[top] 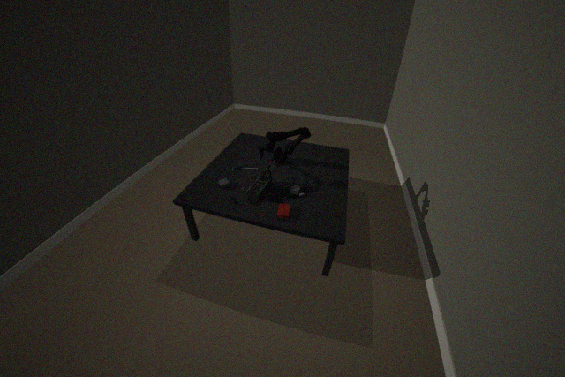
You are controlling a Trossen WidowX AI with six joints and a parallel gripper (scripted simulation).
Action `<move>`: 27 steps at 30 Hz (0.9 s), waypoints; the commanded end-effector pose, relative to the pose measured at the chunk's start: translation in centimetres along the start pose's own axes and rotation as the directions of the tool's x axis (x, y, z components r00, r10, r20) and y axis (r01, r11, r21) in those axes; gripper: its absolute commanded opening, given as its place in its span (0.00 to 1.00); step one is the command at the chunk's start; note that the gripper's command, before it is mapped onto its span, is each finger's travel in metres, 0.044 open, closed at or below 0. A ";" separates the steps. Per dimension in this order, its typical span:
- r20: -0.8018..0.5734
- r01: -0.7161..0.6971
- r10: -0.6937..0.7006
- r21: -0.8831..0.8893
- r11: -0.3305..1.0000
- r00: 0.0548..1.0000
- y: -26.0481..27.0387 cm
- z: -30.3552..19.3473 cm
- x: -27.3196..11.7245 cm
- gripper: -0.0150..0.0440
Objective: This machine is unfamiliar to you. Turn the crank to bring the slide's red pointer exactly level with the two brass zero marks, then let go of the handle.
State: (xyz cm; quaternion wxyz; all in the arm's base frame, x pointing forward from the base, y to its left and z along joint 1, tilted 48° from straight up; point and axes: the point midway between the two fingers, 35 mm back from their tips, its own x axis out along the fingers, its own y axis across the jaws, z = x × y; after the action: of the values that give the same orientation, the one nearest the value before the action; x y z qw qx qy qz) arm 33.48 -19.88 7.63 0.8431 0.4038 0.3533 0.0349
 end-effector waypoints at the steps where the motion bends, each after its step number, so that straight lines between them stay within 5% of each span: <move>1: 0.012 0.000 0.000 0.034 0.999 1.000 0.3 -1.9 -1.2 1.00; 27: 0.015 0.000 -0.001 0.045 0.999 1.000 0.5 -6.1 2.2 1.00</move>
State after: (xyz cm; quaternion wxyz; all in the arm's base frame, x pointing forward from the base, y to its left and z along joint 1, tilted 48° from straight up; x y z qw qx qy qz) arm 31.43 -15.26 4.71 0.8384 0.4215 0.3447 0.0247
